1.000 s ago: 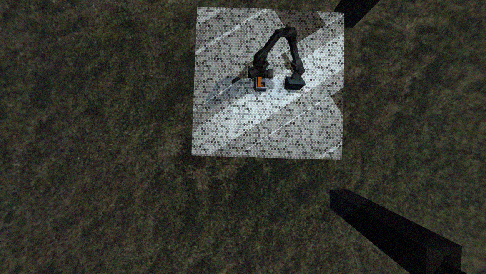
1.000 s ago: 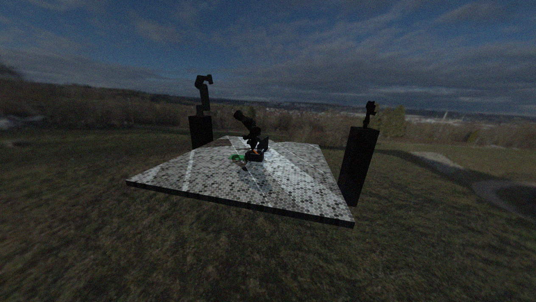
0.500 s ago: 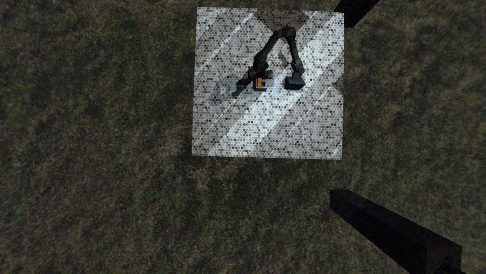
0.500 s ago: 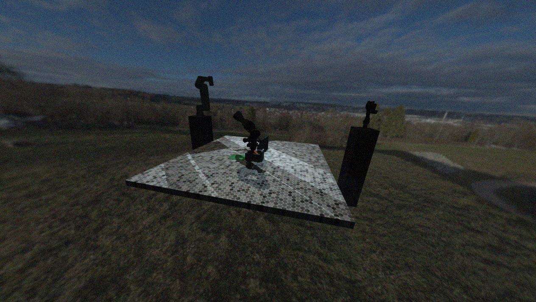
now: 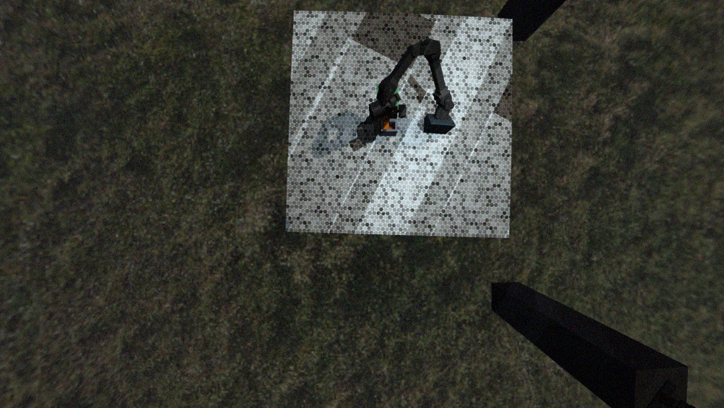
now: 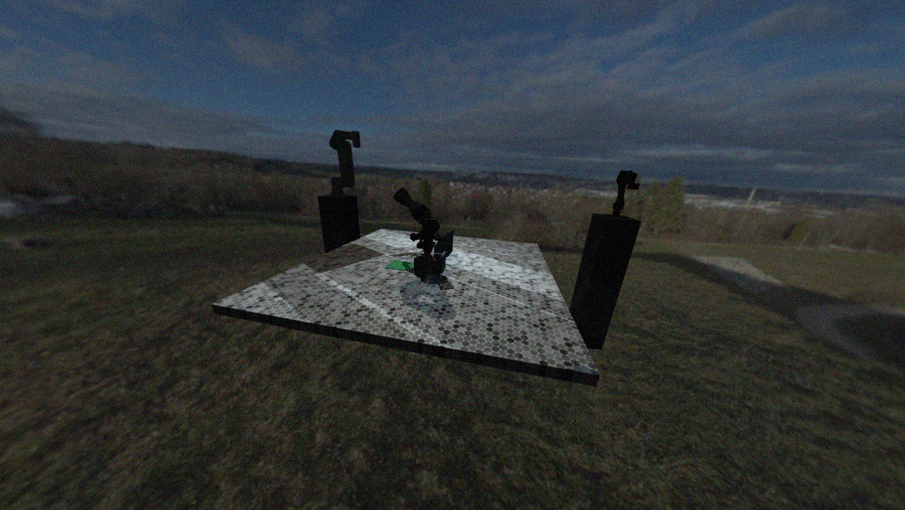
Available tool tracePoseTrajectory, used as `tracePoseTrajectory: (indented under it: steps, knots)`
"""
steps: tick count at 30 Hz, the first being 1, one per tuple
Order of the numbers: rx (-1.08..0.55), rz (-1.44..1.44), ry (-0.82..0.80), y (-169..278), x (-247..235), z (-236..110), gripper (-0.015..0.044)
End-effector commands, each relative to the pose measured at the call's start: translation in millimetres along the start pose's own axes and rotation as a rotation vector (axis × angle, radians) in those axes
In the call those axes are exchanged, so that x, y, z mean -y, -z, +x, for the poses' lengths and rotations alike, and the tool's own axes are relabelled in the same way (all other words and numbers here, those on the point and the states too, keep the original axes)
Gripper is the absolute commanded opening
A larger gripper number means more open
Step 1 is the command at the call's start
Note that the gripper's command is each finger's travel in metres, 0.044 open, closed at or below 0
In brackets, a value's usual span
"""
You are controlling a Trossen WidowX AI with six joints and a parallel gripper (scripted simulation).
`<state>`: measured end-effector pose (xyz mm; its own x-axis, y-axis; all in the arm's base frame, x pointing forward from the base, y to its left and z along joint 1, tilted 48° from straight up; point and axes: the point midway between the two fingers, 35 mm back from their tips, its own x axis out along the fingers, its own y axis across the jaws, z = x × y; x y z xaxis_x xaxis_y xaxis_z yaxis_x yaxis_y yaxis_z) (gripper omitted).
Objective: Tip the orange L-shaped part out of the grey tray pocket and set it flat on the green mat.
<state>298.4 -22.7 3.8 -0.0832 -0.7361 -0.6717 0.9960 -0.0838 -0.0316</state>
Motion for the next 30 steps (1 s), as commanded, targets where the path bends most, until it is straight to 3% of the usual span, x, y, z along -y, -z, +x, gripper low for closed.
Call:
tracePoseTrajectory:
  steps: [1, 6, 30]
  knots:
    - [-0.001, 0.002, 0.000, 0, 0, 0, 0.0102]
    - [-0.001, 0.002, 0.000, 0, 0, 0, 0.0000]
    - [0.002, -0.003, 0.003, 0, 0, -28, 0.0000]
